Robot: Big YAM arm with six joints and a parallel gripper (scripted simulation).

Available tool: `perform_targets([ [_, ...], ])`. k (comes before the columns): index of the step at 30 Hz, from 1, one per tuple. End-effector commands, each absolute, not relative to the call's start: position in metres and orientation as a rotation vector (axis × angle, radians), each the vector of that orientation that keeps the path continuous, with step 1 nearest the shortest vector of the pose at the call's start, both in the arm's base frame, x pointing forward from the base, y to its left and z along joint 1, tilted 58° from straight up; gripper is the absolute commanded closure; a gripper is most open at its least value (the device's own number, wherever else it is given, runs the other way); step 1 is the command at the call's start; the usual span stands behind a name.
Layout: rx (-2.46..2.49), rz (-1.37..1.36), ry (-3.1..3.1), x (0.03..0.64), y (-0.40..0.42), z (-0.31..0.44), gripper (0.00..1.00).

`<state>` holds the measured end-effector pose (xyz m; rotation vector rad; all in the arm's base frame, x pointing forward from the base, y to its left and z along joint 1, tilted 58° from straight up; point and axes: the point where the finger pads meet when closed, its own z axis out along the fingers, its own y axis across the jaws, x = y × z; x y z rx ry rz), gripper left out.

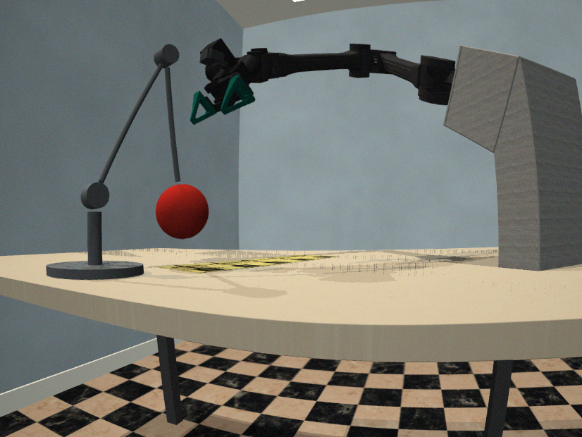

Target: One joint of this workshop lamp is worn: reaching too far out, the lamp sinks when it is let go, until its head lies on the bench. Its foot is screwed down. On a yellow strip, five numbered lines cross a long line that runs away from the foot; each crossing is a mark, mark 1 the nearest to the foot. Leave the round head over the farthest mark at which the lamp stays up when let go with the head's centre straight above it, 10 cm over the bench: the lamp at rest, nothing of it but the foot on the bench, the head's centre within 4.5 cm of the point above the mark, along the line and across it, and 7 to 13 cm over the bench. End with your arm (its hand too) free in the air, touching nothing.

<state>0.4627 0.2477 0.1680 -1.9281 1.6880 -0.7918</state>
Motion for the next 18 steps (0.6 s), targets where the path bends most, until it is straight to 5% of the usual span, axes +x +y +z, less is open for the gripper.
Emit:
perform_targets([
  [1,-1.926,-0.790,1.680,0.4622,0.2505,0.1709,0.00],
  [18,-1.927,-0.757,1.667,0.4624,0.2483,0.1703,0.00],
])
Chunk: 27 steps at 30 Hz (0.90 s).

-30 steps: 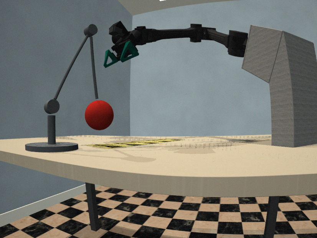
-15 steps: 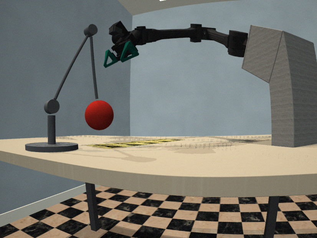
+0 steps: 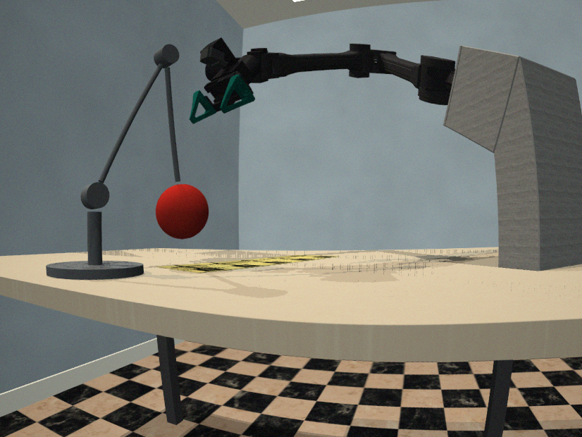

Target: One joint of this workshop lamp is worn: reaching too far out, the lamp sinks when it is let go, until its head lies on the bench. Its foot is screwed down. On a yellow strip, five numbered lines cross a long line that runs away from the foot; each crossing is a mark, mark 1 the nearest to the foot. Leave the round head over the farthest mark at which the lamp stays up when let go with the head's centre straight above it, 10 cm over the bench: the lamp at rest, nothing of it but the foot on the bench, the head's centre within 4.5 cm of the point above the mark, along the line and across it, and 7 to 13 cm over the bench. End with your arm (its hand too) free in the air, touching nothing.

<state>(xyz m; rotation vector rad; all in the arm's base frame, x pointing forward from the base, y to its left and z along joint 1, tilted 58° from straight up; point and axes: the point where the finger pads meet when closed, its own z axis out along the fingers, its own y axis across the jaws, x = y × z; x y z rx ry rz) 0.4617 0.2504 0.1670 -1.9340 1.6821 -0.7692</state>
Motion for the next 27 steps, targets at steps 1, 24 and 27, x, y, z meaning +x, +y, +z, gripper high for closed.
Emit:
perform_targets([
  [1,-1.928,-0.740,1.660,0.463,0.247,0.170,0.00],
  [24,-1.932,-0.541,1.588,0.478,0.240,0.146,0.00],
  [27,-1.932,-0.540,1.592,0.483,0.242,0.139,0.00],
])
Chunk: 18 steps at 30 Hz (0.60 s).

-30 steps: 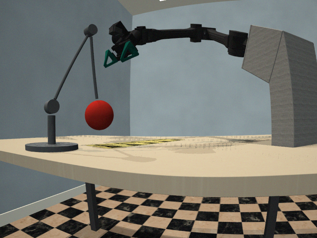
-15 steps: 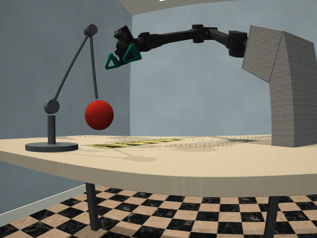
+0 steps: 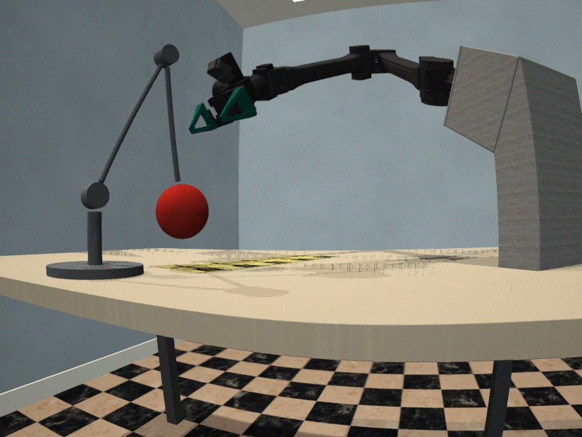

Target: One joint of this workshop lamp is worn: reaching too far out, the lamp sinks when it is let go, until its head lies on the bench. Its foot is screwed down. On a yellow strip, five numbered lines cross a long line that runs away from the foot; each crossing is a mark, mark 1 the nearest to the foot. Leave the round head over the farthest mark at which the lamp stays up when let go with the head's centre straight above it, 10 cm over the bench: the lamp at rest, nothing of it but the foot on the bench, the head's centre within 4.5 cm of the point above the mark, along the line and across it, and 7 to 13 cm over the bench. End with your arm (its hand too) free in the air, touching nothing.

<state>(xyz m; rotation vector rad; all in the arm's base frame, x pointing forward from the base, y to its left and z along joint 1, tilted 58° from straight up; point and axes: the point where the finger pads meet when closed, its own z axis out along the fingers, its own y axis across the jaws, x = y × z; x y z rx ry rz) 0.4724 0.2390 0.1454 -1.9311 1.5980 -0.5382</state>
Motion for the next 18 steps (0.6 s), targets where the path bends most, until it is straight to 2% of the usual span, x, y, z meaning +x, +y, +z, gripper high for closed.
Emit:
perform_targets([
  [1,-1.933,-0.539,1.593,0.484,0.243,0.137,0.00],
  [18,-1.949,-0.532,1.596,0.500,0.249,0.103,0.00],
])
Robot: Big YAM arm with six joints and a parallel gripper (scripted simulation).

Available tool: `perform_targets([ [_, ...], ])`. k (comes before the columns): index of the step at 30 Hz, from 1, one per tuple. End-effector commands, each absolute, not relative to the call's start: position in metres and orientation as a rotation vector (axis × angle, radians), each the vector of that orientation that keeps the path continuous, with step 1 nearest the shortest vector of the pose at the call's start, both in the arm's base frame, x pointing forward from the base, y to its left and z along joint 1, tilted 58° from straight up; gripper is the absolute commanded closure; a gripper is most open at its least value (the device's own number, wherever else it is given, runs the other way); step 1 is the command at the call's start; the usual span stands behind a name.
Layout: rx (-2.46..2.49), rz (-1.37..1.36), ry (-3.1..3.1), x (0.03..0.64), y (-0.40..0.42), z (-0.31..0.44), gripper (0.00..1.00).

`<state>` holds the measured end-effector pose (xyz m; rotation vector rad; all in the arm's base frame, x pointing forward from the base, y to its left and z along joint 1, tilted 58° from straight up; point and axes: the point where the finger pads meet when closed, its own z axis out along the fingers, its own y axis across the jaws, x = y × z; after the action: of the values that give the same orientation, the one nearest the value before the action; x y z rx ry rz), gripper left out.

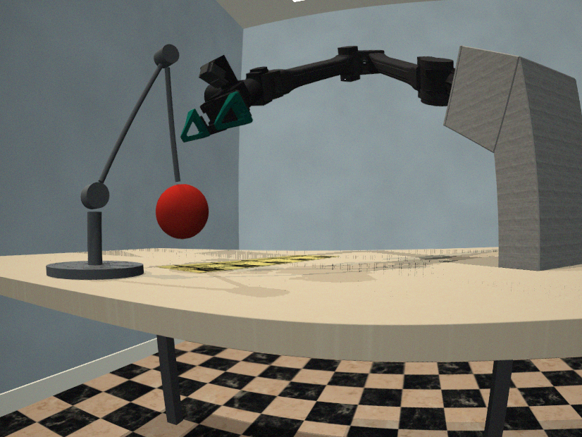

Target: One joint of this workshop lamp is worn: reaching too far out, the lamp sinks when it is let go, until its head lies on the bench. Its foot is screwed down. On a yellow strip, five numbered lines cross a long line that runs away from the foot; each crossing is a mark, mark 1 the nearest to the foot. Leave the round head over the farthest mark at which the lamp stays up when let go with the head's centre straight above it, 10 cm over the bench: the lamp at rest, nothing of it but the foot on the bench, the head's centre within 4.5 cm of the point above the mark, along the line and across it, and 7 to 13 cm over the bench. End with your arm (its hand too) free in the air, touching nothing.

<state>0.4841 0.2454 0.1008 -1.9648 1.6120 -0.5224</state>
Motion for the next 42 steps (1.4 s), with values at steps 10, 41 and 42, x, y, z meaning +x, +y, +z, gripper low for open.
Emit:
perform_targets([
  [10,-1.960,-0.527,1.597,0.505,0.251,0.085,0.00],
  [41,-1.929,-0.545,1.576,0.541,0.255,0.077,0.00],
  [42,-1.929,-0.545,1.576,0.541,0.255,0.077,0.00],
])
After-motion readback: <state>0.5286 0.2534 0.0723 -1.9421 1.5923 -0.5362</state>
